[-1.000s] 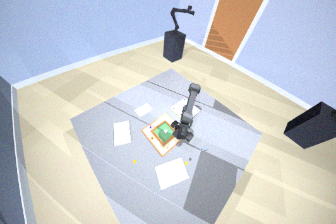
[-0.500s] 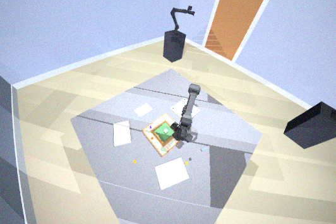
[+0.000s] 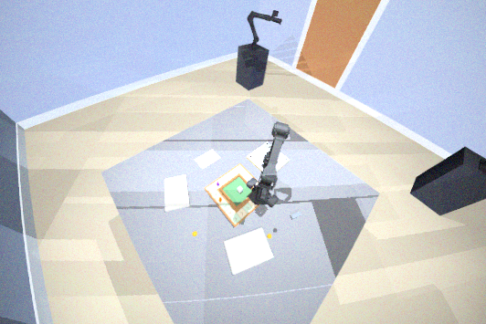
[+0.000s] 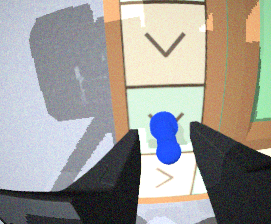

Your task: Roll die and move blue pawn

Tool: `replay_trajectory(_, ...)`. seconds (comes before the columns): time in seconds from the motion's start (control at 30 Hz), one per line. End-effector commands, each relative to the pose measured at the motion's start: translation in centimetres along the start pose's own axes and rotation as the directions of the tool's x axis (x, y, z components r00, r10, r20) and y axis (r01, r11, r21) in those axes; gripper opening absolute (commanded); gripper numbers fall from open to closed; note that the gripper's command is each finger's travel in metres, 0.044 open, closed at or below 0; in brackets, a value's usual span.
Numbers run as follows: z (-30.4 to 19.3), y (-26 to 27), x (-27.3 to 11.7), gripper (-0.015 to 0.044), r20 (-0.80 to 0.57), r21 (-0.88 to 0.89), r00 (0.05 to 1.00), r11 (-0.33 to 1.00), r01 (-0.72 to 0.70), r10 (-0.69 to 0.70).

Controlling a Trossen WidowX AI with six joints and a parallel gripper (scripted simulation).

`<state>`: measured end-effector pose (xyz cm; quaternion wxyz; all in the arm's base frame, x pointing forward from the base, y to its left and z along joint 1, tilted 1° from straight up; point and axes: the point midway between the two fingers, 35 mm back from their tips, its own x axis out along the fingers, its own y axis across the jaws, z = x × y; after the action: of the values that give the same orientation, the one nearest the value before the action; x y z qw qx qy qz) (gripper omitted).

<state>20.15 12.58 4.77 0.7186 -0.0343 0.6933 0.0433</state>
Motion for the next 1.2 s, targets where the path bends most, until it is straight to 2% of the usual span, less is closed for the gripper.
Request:
replay_trajectory(0.0,0.0,0.0,0.2,0.0043,-0.001,0.003,1.000,1.000,0.004,-0.004)
replay_trajectory(0.2,0.0,0.0,0.2,0.0003,-0.001,0.003,1.000,1.000,0.004,-0.004)
replay_trajectory(0.33,0.1,0.0,-0.1,0.0000,-0.001,0.003,1.000,1.000,0.004,-0.004)
replay_trajectory(1.17,0.4,-0.2,-12.2,0.0000,-0.001,0.003,1.000,1.000,0.004,-0.004)
